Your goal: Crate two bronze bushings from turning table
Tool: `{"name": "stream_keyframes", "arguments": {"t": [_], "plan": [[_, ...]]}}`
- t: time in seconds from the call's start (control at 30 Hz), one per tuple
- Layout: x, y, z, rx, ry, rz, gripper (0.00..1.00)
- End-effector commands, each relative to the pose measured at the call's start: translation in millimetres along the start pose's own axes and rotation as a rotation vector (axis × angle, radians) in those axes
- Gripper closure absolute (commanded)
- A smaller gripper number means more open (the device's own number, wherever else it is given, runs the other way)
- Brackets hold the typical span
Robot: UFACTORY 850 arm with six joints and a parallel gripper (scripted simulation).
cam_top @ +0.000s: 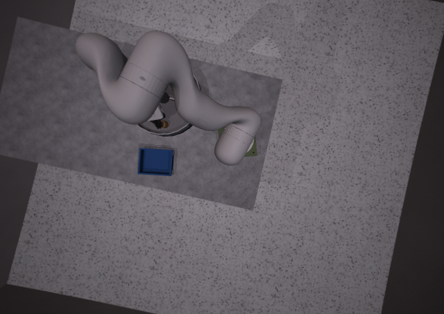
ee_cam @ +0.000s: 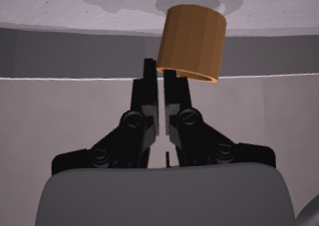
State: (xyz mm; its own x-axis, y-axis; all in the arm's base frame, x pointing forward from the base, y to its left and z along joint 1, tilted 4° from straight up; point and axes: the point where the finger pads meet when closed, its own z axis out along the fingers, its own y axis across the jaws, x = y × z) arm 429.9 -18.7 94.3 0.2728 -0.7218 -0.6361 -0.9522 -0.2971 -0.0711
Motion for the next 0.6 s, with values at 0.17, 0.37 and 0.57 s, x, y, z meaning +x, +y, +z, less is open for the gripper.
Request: {"name": "stream_keyframes", "arguments": {"t": [0.17, 0.37, 0.57], "plan": [[4.0, -11.2, -3.5, 0.0, 0.0, 0.0, 1.0], [12.9, -31.1, -11.0, 0.0, 0.0, 0.0, 1.0], [13.5, -32.8, -11.5, 0.0, 0.0, 0.0, 1.0]]}}
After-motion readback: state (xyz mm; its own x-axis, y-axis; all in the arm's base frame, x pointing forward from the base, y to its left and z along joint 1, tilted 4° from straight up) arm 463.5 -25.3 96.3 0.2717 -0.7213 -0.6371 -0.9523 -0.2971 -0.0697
